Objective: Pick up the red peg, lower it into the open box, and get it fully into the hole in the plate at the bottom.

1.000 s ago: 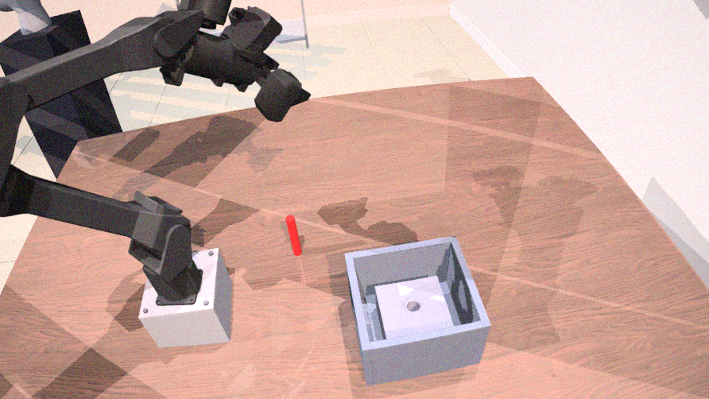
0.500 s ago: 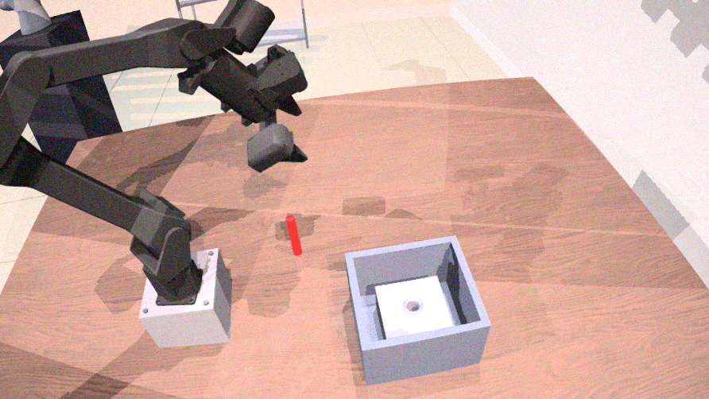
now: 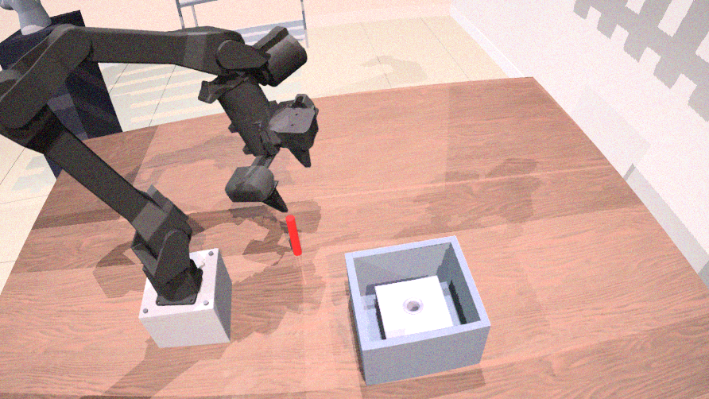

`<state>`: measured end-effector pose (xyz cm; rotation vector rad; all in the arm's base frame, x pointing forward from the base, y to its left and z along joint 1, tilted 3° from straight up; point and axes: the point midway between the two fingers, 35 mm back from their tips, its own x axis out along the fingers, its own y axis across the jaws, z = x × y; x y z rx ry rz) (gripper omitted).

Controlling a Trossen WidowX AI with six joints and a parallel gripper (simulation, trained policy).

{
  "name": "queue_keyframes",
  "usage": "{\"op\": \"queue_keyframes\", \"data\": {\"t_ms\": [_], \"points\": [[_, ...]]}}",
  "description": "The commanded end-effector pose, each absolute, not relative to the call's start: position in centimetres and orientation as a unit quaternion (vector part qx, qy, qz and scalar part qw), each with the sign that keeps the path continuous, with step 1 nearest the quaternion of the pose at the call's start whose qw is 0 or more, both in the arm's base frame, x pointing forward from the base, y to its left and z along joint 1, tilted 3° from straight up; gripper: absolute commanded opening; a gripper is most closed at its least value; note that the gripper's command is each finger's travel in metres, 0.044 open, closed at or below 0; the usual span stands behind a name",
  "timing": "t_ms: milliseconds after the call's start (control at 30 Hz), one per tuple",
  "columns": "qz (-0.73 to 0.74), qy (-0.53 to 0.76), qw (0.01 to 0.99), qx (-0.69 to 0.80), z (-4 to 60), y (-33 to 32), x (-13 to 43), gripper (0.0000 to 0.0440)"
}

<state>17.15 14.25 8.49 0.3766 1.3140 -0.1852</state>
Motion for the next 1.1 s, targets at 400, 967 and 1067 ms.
{"op": "queue_keyframes", "data": {"t_ms": [400, 967, 1067], "points": [[-0.244, 0.627, 0.704, 0.227, 2.7, 12.9, 16.5, 0.044], [-0.287, 0.618, 0.671, 0.293, -2.6, 13.4, 15.7, 0.0328], [-0.292, 0.624, 0.661, 0.298, -2.7, 13.5, 15.6, 0.0252]]}}
